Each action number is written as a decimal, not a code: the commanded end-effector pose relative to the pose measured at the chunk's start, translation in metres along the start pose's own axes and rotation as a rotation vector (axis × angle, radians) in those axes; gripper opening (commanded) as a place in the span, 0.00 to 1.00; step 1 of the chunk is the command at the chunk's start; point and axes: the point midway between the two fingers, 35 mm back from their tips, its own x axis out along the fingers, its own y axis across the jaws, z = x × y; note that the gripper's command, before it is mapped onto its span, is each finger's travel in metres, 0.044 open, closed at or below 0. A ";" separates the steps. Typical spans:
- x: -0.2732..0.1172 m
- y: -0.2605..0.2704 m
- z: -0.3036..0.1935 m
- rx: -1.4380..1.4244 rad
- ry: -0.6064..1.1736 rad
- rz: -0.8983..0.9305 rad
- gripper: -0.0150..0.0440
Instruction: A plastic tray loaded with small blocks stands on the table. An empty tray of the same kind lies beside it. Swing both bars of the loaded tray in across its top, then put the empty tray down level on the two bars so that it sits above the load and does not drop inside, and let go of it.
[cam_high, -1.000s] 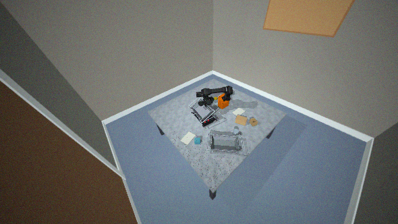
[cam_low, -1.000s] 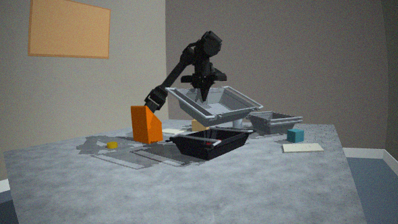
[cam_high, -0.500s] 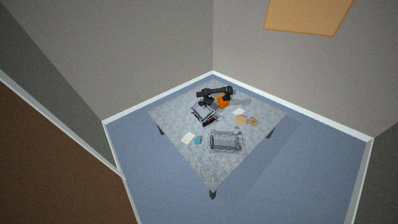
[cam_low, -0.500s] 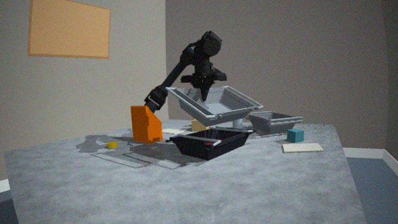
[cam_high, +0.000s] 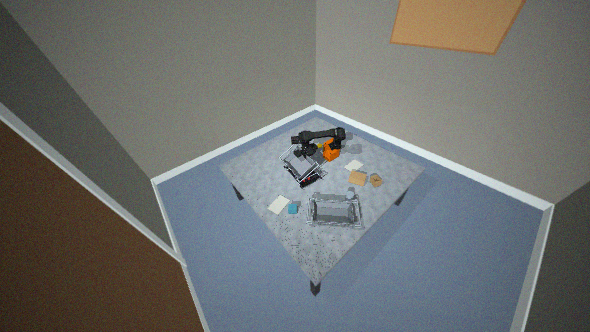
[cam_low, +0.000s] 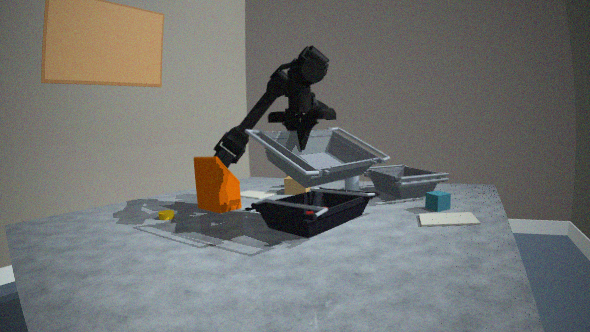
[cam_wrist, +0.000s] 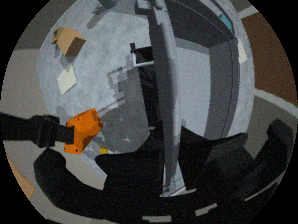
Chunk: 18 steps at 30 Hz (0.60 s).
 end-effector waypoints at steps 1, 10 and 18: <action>-0.005 0.000 0.001 -0.007 -0.003 -0.021 0.25; -0.005 0.000 0.001 -0.007 -0.003 -0.021 0.25; -0.001 -0.001 0.001 -0.007 -0.002 -0.021 0.25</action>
